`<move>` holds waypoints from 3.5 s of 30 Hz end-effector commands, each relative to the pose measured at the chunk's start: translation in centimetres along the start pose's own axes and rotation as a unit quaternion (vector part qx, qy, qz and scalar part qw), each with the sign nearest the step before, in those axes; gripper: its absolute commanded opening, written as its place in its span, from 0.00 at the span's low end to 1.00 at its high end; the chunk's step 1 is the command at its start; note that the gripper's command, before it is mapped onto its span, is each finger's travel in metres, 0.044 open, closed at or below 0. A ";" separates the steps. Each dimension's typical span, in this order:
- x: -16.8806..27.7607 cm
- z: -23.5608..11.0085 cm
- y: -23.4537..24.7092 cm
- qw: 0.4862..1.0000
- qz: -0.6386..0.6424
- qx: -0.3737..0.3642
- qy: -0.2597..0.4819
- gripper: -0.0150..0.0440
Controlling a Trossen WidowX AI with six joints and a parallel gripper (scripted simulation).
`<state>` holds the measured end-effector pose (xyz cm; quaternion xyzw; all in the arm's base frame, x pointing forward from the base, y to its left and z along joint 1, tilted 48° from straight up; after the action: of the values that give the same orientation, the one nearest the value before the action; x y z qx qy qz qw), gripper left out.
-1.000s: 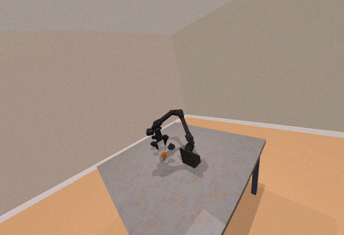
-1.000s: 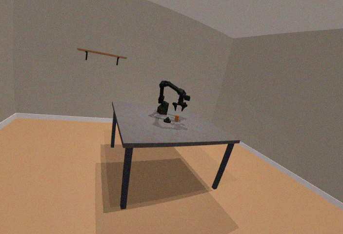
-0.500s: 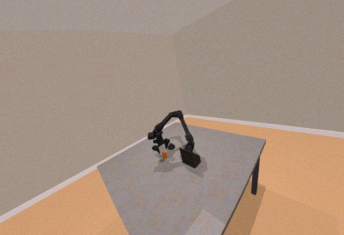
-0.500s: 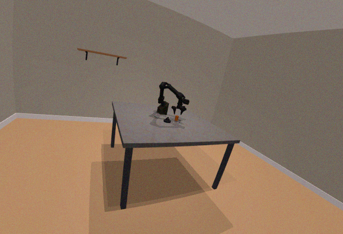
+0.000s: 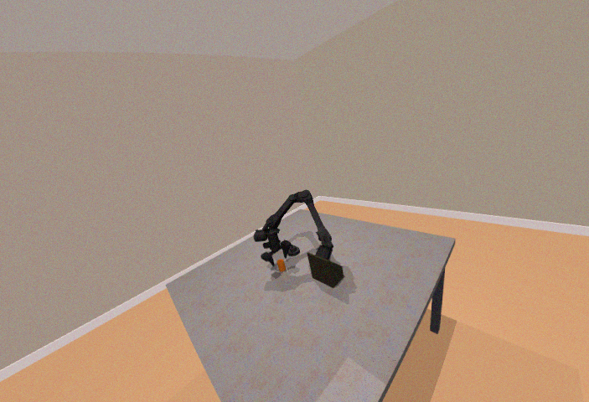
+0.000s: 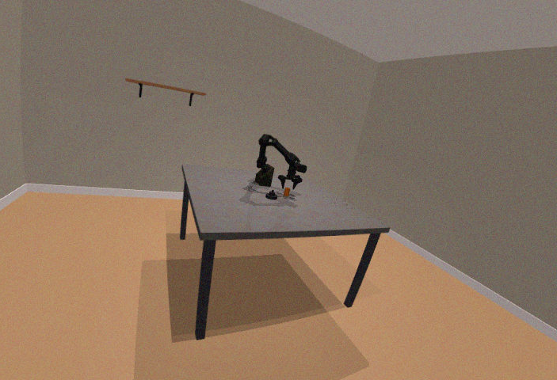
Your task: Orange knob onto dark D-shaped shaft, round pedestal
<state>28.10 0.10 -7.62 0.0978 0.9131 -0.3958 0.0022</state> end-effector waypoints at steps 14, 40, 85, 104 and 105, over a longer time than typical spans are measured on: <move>0.2 2.9 -0.2 1.000 -0.003 0.004 0.001 1.00; 0.4 4.5 -0.3 1.000 -0.003 0.006 0.002 0.51; -2.7 -8.5 -2.9 1.000 -0.006 -0.009 0.002 0.25; -5.4 -6.9 -7.7 1.000 -0.006 -0.010 -0.001 0.25; -5.5 -6.8 -8.0 1.000 -0.006 -0.010 -0.001 0.25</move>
<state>32.35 -0.58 2.76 0.0932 0.9179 -0.3858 -0.0012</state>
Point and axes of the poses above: the point midway between the two fingers, 35 mm back from their tips, its own z axis out along the fingers, its own y axis across the jaws, x = y × z, the point moved 1 cm from there along -z, back along the fingers, and after that the axes turned 3 degrees about z, right-handed, at the moved point
